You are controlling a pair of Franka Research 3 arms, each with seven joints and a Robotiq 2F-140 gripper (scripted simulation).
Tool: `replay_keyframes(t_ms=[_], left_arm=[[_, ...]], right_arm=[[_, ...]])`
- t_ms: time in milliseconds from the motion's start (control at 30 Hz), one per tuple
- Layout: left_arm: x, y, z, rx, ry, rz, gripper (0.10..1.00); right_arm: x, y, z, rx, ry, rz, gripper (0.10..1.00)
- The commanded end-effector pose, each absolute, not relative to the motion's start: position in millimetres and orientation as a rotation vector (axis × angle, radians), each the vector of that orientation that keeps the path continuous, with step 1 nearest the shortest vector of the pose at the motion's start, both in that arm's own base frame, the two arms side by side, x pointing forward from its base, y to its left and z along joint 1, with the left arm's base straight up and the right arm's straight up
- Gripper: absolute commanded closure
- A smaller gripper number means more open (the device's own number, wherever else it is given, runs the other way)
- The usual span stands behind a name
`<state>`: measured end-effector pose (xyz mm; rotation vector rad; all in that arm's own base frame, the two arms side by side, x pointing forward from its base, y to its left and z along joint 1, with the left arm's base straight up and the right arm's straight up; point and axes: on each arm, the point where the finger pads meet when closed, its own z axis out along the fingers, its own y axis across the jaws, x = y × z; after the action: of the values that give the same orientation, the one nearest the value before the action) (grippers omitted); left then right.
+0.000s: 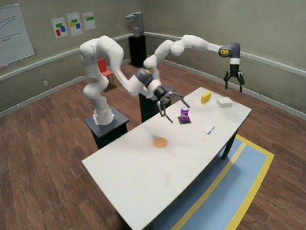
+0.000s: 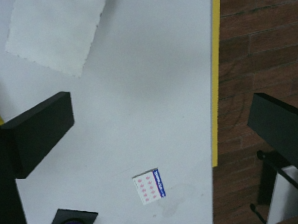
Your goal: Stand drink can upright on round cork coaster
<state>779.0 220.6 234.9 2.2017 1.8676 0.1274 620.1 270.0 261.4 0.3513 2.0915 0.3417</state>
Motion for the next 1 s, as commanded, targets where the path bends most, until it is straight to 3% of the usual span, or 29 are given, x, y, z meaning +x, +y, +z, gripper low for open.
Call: replay_keyframes(t_ms=[0,967], left_arm=[[779.0,220.7,235.0,2.202,1.868,0.128,0.098],[750.9,272.7,248.0,2.245,1.841,0.148,0.098]], right_arm=[[620.1,270.0,261.5,0.351,2.091,0.342,0.098],[620.1,270.0,261.5,0.351,2.091,0.342,0.098]])
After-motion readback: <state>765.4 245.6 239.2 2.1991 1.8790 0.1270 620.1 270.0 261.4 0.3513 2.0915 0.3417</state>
